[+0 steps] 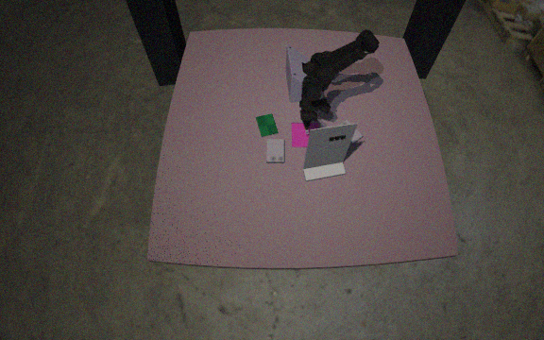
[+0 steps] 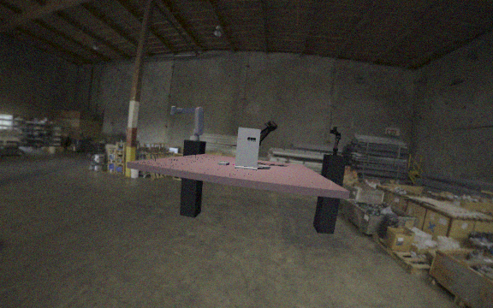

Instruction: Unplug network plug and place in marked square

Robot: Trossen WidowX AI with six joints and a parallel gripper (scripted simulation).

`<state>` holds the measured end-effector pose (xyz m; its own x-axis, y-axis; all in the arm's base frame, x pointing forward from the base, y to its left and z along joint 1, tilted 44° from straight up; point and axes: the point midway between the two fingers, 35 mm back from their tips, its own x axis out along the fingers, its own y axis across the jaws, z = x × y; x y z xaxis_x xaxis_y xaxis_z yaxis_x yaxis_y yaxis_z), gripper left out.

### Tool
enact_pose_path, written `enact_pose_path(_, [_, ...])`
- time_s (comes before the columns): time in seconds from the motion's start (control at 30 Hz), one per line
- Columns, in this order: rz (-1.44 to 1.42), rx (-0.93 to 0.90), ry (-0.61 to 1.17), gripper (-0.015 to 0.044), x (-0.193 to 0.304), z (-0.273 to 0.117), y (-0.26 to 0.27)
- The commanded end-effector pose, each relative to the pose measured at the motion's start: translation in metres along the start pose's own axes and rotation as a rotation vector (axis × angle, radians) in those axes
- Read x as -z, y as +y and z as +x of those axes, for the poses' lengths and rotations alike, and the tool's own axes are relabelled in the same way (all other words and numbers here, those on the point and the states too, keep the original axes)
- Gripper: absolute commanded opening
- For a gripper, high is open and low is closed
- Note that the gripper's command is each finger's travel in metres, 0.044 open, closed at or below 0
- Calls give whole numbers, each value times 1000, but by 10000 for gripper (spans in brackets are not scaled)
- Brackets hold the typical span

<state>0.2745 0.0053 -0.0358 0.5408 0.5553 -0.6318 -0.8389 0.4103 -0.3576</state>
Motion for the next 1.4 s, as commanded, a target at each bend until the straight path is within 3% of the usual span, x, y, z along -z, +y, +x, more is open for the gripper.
enact_pose_path(0.0, [7, -2, 5, 0, 1, 4, 5])
enact_pose_path(1.37, [10, 0, 0, 0, -3, 32, 28])
